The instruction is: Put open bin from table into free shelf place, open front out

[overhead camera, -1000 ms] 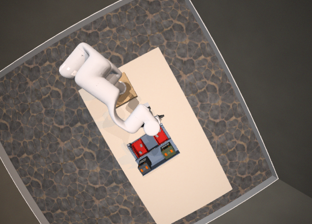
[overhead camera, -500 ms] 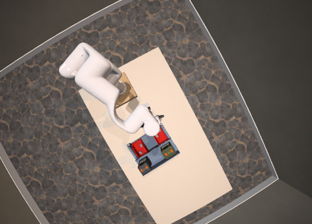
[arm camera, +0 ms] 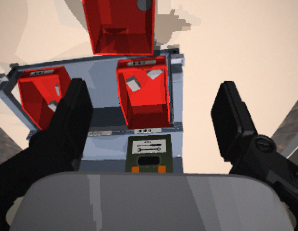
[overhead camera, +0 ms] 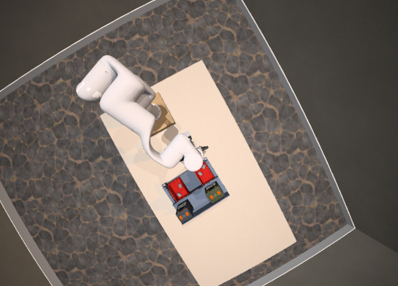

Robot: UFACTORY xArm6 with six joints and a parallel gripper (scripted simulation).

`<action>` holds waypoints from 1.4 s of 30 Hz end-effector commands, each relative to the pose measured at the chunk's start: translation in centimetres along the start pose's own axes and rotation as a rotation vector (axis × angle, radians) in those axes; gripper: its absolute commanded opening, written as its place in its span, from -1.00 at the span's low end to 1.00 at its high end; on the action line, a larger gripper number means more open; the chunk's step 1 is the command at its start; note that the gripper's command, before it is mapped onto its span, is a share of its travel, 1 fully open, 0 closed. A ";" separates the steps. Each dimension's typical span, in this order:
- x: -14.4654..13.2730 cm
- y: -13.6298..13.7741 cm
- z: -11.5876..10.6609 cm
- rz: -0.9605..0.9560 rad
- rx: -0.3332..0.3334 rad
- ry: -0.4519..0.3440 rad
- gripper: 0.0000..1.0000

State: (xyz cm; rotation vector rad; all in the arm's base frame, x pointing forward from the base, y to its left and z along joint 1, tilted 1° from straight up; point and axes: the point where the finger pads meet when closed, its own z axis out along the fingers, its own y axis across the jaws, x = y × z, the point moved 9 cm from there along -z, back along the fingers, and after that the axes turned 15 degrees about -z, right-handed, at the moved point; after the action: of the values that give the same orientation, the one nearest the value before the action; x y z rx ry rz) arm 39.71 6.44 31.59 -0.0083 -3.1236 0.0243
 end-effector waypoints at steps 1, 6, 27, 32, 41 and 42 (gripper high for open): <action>-0.3 0.0 2.0 0.000 -0.002 -0.010 1.00; -0.3 0.0 2.0 0.000 -0.002 -0.010 1.00; -0.3 0.0 3.6 0.000 -0.002 -0.010 1.00; -0.3 0.0 2.7 0.000 -0.002 -0.010 1.00; -0.3 0.0 2.7 0.000 -0.002 -0.010 1.00; -0.3 0.0 2.7 0.000 -0.002 -0.010 1.00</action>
State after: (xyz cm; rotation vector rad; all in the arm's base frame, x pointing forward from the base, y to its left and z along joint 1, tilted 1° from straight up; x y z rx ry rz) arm 39.86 6.36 28.74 -0.0082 -3.1289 0.0229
